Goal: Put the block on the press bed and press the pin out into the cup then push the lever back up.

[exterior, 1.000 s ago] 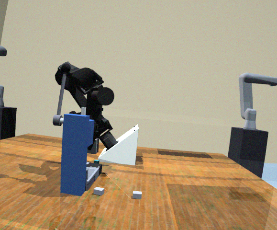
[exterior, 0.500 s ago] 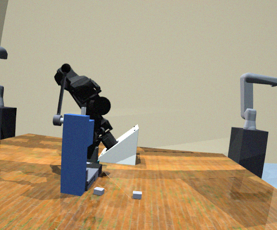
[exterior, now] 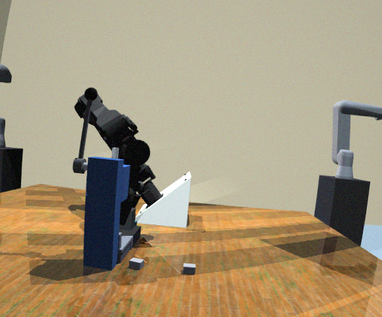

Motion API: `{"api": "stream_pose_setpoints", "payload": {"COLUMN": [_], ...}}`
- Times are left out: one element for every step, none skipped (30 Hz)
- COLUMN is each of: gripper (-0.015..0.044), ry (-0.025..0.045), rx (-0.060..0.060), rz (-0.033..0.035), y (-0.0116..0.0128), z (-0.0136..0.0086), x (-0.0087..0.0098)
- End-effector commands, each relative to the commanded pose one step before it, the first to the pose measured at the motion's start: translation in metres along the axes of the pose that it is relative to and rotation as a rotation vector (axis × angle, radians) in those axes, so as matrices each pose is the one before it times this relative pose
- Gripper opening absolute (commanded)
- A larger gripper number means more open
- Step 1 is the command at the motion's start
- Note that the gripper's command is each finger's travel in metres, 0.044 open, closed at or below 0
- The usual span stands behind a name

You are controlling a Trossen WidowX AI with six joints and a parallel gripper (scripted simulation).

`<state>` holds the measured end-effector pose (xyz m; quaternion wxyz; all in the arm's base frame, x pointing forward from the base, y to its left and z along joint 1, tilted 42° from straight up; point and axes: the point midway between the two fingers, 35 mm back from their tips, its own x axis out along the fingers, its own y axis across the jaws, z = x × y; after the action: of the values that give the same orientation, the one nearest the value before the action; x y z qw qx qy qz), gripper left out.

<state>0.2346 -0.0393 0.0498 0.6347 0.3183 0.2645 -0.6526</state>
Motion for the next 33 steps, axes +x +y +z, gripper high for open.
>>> {"api": "stream_pose_setpoints", "payload": {"gripper": [0.0105,0.0131,0.0157,0.0184,0.0210,0.0236,0.0263,0.0289,0.0315,0.0341,0.0367,0.0394,0.0420,0.0440,0.0440,0.0440,0.0440,0.0440,0.0440,0.0440,0.0440,0.0414,0.0387,0.0361,0.0335,0.0309,0.0282,0.0256,0.0230,0.0204,0.0178,0.0151,0.0125], "ry": [0.00178,0.00000,0.00000,0.00000,0.00000,0.00000,0.00000,0.00000,0.00000,0.00000,0.00000,0.00000,0.00016,0.00025,-0.00036,-0.00133,-0.00127,-0.00050,0.00000,0.00000,0.00000,0.00033,0.00064,0.00072,0.00072,0.00055,0.00013,-0.00027,-0.00055,-0.00050,-0.00020,0.00000,0.00000], "rx": [0.0055,0.0000,0.0000,0.0000,0.0000,0.0000,0.0000,0.0000,0.0000,0.0000,0.0000,0.0000,-0.0003,-0.0008,-0.0013,-0.0012,-0.0006,-0.0002,0.0000,0.0000,0.0000,-0.0003,-0.0006,-0.0008,-0.0010,-0.0012,-0.0011,-0.0010,-0.0008,-0.0005,-0.0002,0.0000,0.0000], "rz": [-0.00119,0.00000,0.00000,0.00000,0.00000,0.00000,0.00000,0.00000,0.00000,0.00000,0.00000,0.00000,-0.00015,-0.00047,-0.00084,-0.00086,-0.00050,-0.00016,0.00000,0.00000,0.00000,0.00028,0.00058,0.00073,0.00091,0.00110,0.00101,0.00098,0.00082,0.00052,0.00018,0.00000,0.00000], "y": [0.00020,0.00000,0.00000,0.00000,0.00000,0.00000,0.00000,0.00000,0.00000,0.00000,0.00000,0.00000,0.00012,0.00024,-0.00006,-0.00063,-0.00065,-0.00026,0.00000,0.00000,0.00000,0.00030,0.00057,0.00064,0.00063,0.00049,0.00012,-0.00021,-0.00044,-0.00040,-0.00016,0.00000,0.00000], "z": [0.00034,0.00000,0.00000,0.00000,0.00000,0.00000,0.00000,0.00000,0.00000,0.00000,0.00000,0.00000,-0.00013,-0.00032,-0.00026,0.00010,0.00025,0.00012,0.00000,0.00000,0.00000,-0.00016,-0.00031,-0.00037,-0.00042,-0.00041,-0.00025,-0.00009,0.00005,0.00010,0.00005,0.00000,0.00000], "x": [-0.00024,0.00000,0.00000,0.00000,0.00000,0.00000,0.00000,0.00000,0.00000,0.00000,0.00000,0.00000,-0.00235,-0.00709,-0.01195,-0.01209,-0.00730,-0.00244,0.00000,0.00000,0.00000,-0.00206,-0.00438,-0.00584,-0.00766,-0.00990,-0.00964,-0.00971,-0.00824,-0.00523,-0.00178,0.00000,0.00000]}}
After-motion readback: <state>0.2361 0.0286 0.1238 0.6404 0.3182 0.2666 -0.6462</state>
